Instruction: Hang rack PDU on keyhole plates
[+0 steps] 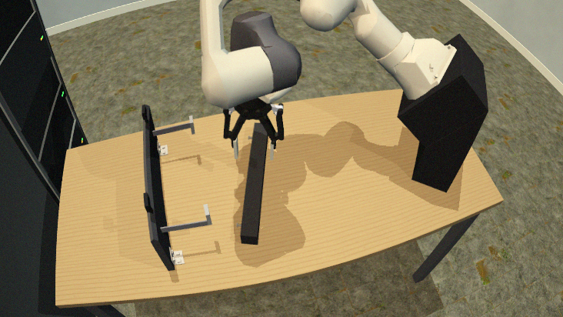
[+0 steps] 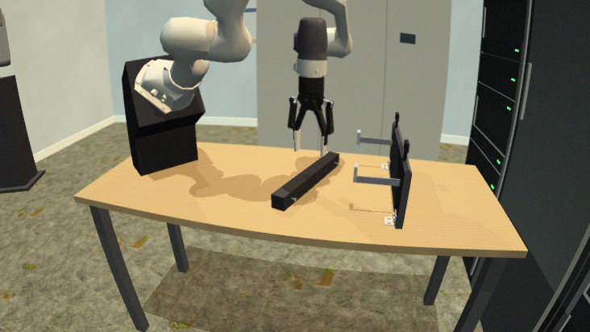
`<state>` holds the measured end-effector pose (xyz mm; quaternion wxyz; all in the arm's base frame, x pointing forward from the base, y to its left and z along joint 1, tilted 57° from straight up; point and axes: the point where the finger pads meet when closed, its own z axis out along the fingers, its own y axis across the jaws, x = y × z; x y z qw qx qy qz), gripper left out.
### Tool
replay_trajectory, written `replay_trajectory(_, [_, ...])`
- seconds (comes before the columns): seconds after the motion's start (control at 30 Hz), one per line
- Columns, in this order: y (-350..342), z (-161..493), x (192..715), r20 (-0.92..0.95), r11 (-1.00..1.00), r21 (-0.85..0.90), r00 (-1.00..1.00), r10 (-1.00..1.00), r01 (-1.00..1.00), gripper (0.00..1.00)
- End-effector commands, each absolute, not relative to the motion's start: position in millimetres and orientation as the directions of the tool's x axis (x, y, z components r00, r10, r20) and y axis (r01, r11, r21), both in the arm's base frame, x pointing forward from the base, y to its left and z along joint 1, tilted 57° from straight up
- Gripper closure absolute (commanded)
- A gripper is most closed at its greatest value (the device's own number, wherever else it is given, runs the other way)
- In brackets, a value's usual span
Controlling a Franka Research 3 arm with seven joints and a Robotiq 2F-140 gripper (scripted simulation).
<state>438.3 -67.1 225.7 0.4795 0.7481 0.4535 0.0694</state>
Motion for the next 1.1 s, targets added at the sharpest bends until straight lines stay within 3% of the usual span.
replay_trajectory(0.0, [-64, 219, 444, -0.296, -0.156, 0.789, 0.59, 0.751, 0.594, 0.45])
replay_trajectory(1.07, [-118, 174, 490, -0.296, -0.156, 0.789, 0.59, 0.751, 0.594, 0.45])
